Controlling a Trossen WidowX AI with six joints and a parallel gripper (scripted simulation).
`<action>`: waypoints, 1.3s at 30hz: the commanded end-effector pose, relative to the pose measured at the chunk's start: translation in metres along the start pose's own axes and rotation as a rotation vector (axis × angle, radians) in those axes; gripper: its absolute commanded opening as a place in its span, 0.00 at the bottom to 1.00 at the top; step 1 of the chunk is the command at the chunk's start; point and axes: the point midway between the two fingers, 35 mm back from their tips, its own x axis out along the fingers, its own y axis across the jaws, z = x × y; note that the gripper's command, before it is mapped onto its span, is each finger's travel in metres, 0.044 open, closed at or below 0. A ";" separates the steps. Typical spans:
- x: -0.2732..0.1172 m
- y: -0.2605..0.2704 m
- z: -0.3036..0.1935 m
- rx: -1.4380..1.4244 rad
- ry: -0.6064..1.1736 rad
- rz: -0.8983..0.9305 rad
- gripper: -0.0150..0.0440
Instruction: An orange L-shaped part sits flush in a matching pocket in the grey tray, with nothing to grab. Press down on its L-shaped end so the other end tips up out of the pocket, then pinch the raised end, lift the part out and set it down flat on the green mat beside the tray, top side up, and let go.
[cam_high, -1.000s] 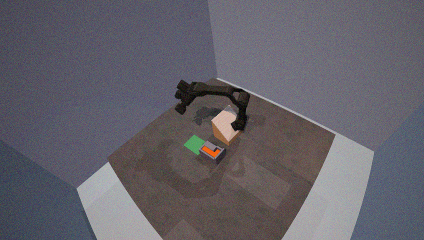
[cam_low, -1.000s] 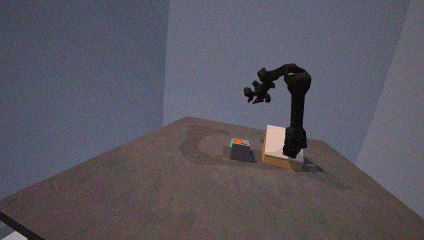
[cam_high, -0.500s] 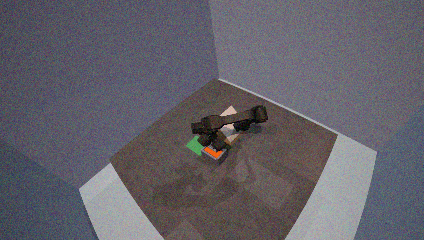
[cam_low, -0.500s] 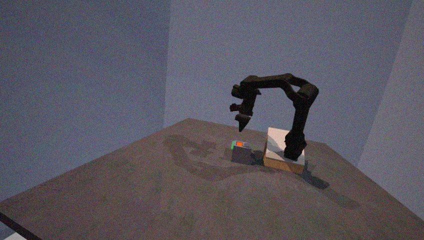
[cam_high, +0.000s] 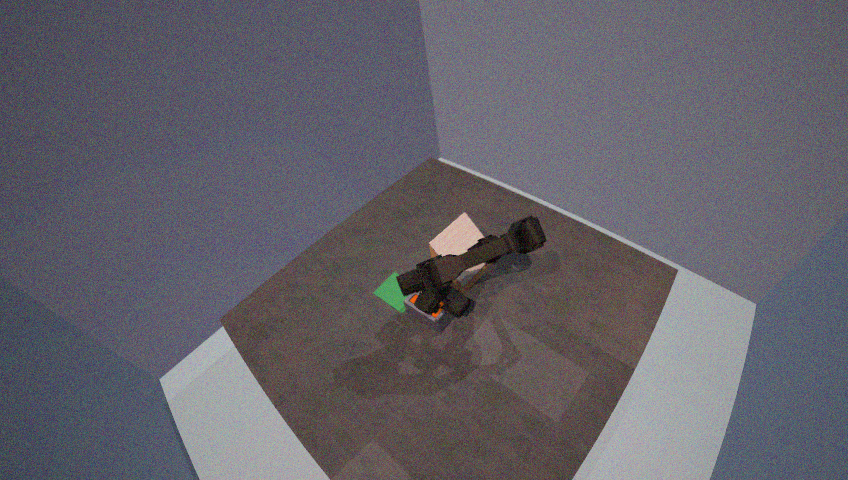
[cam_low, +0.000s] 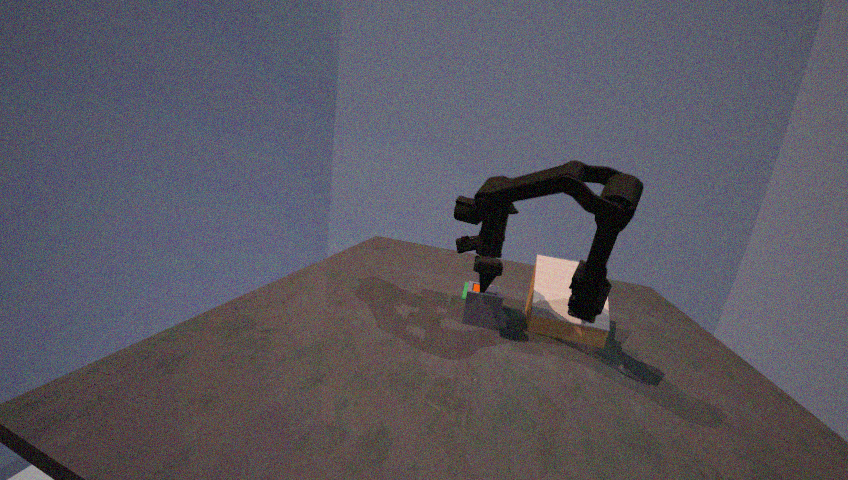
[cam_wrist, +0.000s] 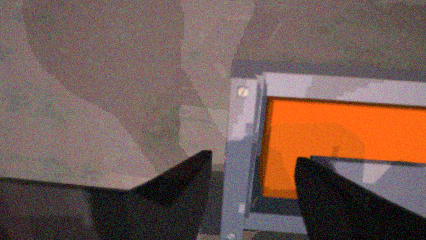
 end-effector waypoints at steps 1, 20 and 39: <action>0.026 0.003 -0.005 0.007 0.005 0.010 0.56; 0.046 0.003 -0.005 0.006 0.005 0.010 0.56; 0.062 0.004 -0.006 0.006 0.005 0.012 0.56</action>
